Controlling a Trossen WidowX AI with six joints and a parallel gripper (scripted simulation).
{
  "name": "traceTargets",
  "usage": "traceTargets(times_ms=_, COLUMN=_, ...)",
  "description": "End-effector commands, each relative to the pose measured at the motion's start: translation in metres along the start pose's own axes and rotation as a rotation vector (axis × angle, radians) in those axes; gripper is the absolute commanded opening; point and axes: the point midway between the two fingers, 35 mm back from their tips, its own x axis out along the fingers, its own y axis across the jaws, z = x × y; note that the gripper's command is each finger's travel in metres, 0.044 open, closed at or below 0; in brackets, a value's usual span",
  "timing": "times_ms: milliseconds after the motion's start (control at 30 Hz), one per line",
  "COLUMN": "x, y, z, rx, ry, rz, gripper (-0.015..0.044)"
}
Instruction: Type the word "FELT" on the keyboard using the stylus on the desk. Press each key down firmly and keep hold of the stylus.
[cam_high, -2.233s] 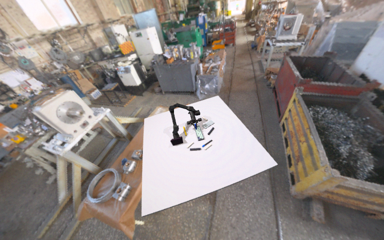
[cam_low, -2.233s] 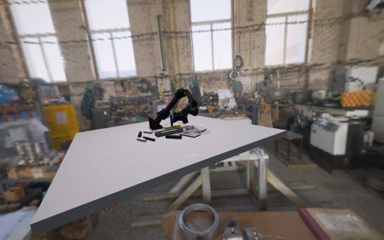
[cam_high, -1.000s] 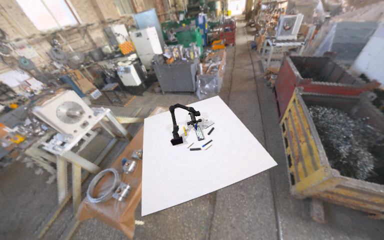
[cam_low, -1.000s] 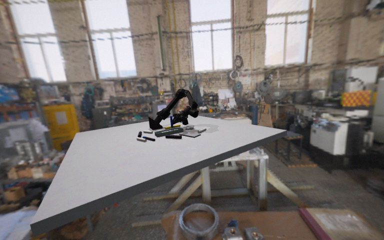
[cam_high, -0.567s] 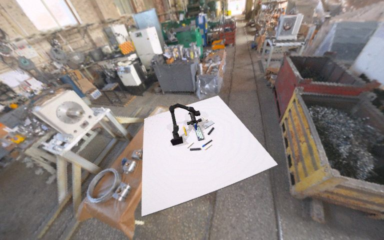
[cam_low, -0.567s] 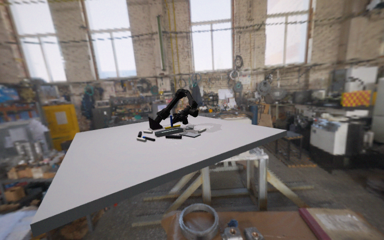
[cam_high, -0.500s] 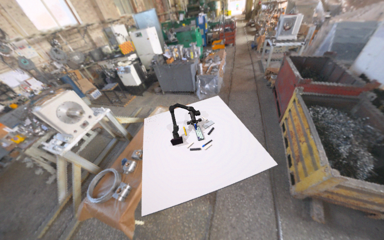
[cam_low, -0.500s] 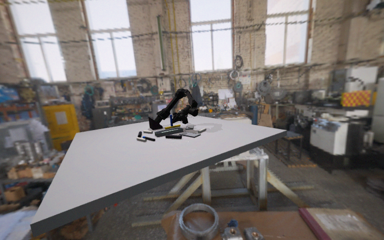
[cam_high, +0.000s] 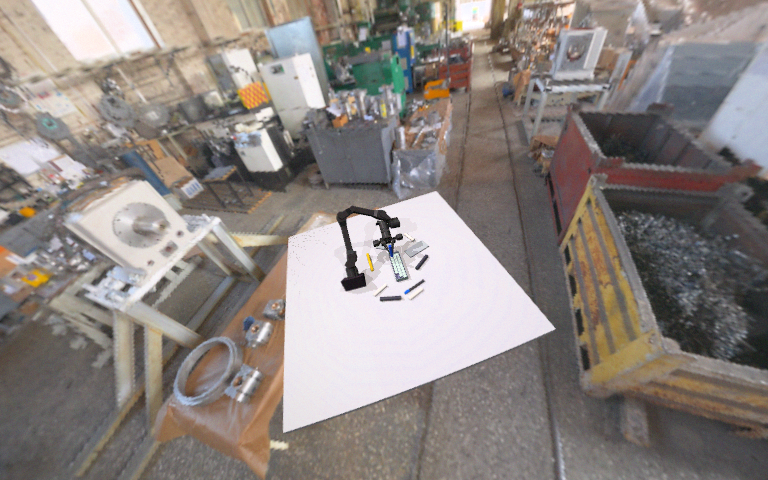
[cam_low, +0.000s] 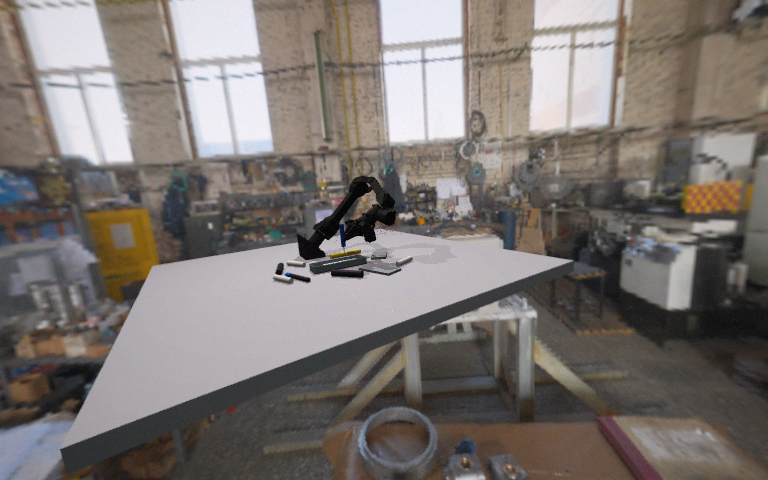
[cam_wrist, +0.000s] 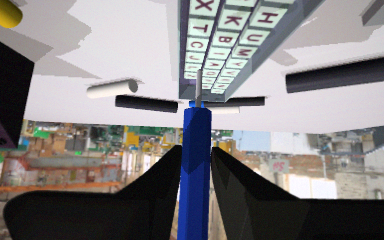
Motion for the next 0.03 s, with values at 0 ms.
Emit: traceTargets(times_ms=0, x=0.0001, y=0.0000, z=0.0003, rx=0.000, ry=0.000, rz=0.000, gripper=0.0081)
